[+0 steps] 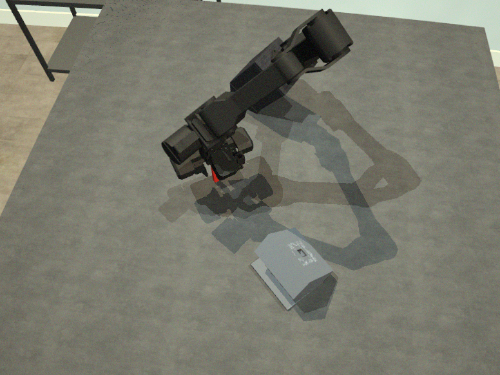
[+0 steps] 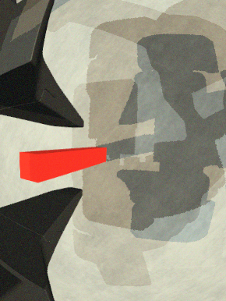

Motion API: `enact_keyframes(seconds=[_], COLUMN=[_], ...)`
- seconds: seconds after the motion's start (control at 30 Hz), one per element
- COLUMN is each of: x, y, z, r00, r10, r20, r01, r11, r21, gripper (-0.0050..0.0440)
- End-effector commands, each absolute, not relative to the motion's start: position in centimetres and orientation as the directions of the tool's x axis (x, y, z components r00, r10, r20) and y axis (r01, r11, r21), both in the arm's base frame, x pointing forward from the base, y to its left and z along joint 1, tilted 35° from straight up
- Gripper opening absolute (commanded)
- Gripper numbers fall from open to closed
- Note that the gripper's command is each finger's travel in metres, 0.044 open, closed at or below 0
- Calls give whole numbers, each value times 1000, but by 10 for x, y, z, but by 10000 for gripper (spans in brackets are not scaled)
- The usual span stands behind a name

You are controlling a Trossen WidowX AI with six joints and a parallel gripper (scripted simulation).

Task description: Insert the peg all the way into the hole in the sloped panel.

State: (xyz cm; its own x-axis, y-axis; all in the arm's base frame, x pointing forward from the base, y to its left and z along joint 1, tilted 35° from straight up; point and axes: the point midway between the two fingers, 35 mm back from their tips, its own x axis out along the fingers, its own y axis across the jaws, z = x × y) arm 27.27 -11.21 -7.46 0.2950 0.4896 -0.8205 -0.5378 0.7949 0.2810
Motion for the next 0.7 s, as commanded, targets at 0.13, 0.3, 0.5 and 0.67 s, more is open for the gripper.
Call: enact_keyframes(seconds=[0.13,0.3,0.5,0.67], x=[276,276,276,275], y=[-114,-114,-114,-117], z=[-71,-71,-71,-67], r00=[309,309,309,309], r10=[482,482,482,482], r20=[-820,-820,-820,-820], r01=[-537,-537,-537,-537], r11=[800,800,800,800], r21=[268,268,268,268], gripper=[97,64,31,0])
